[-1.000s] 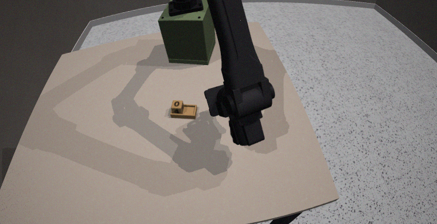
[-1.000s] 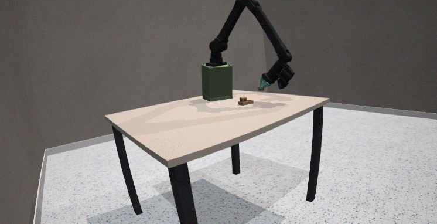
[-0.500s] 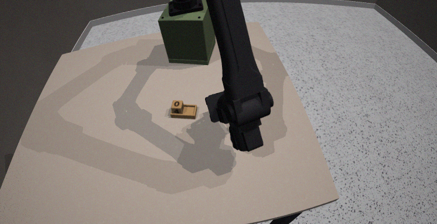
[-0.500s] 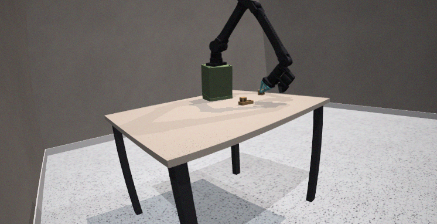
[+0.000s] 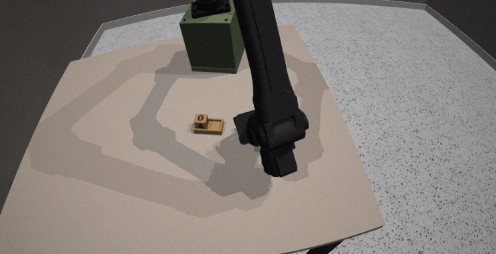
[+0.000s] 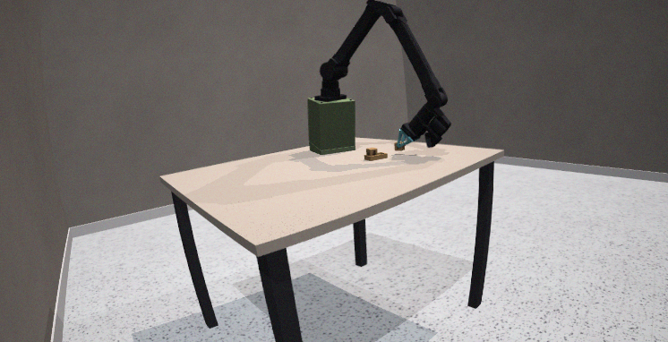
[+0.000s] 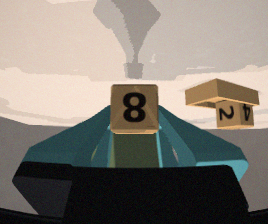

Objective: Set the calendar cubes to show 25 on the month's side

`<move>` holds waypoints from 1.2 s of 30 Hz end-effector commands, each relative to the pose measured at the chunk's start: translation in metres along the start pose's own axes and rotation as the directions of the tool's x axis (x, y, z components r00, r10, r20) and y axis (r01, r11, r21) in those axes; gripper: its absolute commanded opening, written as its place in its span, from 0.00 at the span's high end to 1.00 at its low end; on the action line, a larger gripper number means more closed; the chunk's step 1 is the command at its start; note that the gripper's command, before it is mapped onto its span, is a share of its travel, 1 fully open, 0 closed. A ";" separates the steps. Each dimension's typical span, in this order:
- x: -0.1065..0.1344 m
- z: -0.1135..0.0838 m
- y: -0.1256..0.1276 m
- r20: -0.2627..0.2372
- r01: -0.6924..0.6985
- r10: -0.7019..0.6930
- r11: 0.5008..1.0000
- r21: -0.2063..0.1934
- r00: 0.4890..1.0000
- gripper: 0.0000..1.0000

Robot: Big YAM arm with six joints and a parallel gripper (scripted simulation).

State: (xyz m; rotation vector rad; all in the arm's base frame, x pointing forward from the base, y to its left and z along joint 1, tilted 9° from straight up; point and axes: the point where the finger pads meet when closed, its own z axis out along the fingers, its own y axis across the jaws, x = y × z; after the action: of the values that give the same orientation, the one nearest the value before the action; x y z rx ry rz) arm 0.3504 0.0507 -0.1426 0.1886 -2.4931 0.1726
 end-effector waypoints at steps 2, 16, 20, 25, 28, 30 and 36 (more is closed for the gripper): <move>-0.013 0.002 -0.005 0.015 -0.001 0.001 1.000 -0.005 1.000 0.72; -0.016 0.008 -0.004 0.009 0.000 0.000 1.000 -0.004 1.000 0.72; -0.016 0.009 -0.004 0.008 0.000 0.000 1.000 -0.004 1.000 0.72; -0.015 0.010 -0.004 0.006 0.000 0.000 1.000 -0.004 1.000 0.72; -0.015 0.010 -0.004 0.006 0.000 0.000 1.000 -0.004 1.000 0.72; -0.015 0.010 -0.004 0.006 0.000 0.000 1.000 -0.004 1.000 0.72; -0.015 0.010 -0.004 0.006 0.000 0.000 1.000 -0.004 1.000 0.72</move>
State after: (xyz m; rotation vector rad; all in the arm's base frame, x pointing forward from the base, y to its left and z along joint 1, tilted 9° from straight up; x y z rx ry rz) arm 0.3505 0.0499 -0.1542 0.1881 -2.4883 0.1729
